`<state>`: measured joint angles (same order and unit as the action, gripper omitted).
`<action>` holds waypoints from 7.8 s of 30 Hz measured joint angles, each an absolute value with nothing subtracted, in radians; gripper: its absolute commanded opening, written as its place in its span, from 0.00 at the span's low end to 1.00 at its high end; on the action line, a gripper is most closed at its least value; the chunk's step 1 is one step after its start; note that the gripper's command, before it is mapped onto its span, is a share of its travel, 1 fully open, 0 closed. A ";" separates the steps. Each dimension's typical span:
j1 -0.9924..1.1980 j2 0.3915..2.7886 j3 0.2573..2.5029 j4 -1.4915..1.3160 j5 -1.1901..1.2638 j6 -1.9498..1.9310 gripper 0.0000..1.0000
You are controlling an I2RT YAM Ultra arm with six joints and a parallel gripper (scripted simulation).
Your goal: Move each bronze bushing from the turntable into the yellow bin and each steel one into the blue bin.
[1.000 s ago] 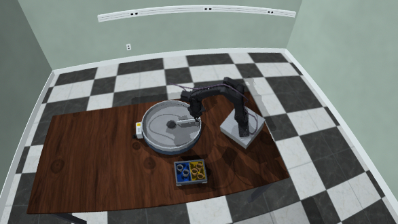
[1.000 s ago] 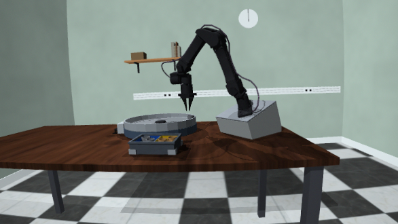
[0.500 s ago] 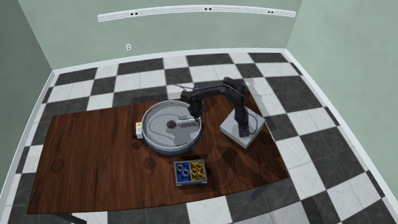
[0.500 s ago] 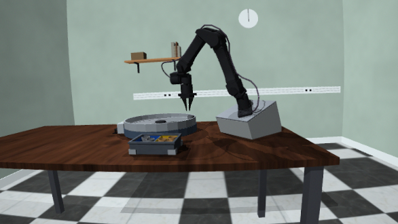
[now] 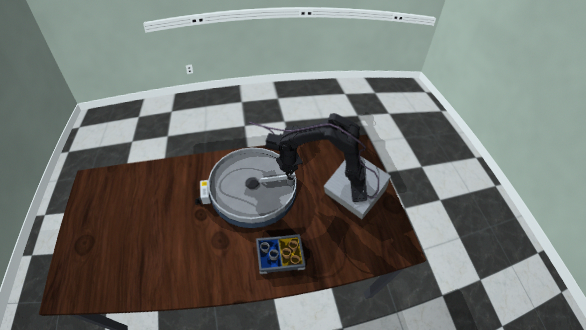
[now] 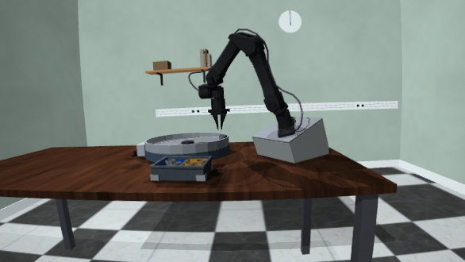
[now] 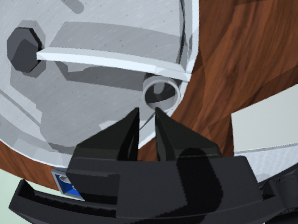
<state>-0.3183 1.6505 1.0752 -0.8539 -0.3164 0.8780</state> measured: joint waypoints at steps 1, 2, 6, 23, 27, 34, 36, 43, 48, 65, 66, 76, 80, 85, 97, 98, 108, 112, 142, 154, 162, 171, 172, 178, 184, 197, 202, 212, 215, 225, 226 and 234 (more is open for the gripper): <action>-0.318 1.650 1.075 -0.854 -0.316 0.878 0.14; -0.318 1.650 1.075 -0.854 -0.316 0.878 0.14; -0.305 1.664 1.052 -0.825 -0.316 0.884 0.14; -0.292 1.691 1.029 -0.767 -0.315 0.900 0.14; -0.292 1.691 1.029 -0.765 -0.315 0.900 0.14; -0.292 1.691 1.029 -0.764 -0.315 0.900 0.14; -0.292 1.691 1.029 -0.764 -0.315 0.900 0.14; -0.292 1.691 1.029 -0.764 -0.315 0.900 0.14; -0.292 1.691 1.029 -0.764 -0.315 0.900 0.14; -0.292 1.697 1.037 -0.764 -0.315 0.900 0.14; -0.292 1.697 1.037 -0.764 -0.315 0.900 0.14; -0.292 1.697 1.037 -0.764 -0.315 0.900 0.14; -0.292 1.697 1.037 -0.764 -0.315 0.900 0.14; -0.292 1.697 1.037 -0.764 -0.315 0.900 0.14; -0.295 1.697 1.037 -0.764 -0.315 0.897 0.14; -0.296 1.697 1.037 -0.764 -0.315 0.897 0.14; -0.297 1.697 1.037 -0.764 -0.315 0.897 0.14; -0.297 1.697 1.037 -0.764 -0.315 0.897 0.14; -0.297 1.697 1.032 -0.762 -0.315 0.897 0.14; -0.297 1.697 1.031 -0.763 -0.315 0.897 0.14; -0.297 1.697 1.032 -0.763 -0.315 0.897 0.14; -0.297 1.697 1.032 -0.763 -0.315 0.897 0.14; -0.297 1.697 1.032 -0.763 -0.315 0.897 0.14; -0.297 1.697 1.032 -0.763 -0.315 0.897 0.14; -0.297 1.697 1.032 -0.763 -0.315 0.897 0.14; -0.297 1.697 1.032 -0.763 -0.315 0.897 0.14; -0.297 1.697 1.032 -0.763 -0.315 0.897 0.14; -0.297 1.697 1.032 -0.763 -0.315 0.897 0.14; -0.297 1.697 1.032 -0.763 -0.315 0.897 0.14; -0.297 1.697 1.032 -0.763 -0.315 0.897 0.14; -0.297 1.697 1.032 -0.763 -0.315 0.897 0.14; -0.297 1.697 1.032 -0.765 -0.315 0.899 0.14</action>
<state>-0.2970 1.6974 1.0317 -0.7654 -0.3153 0.8986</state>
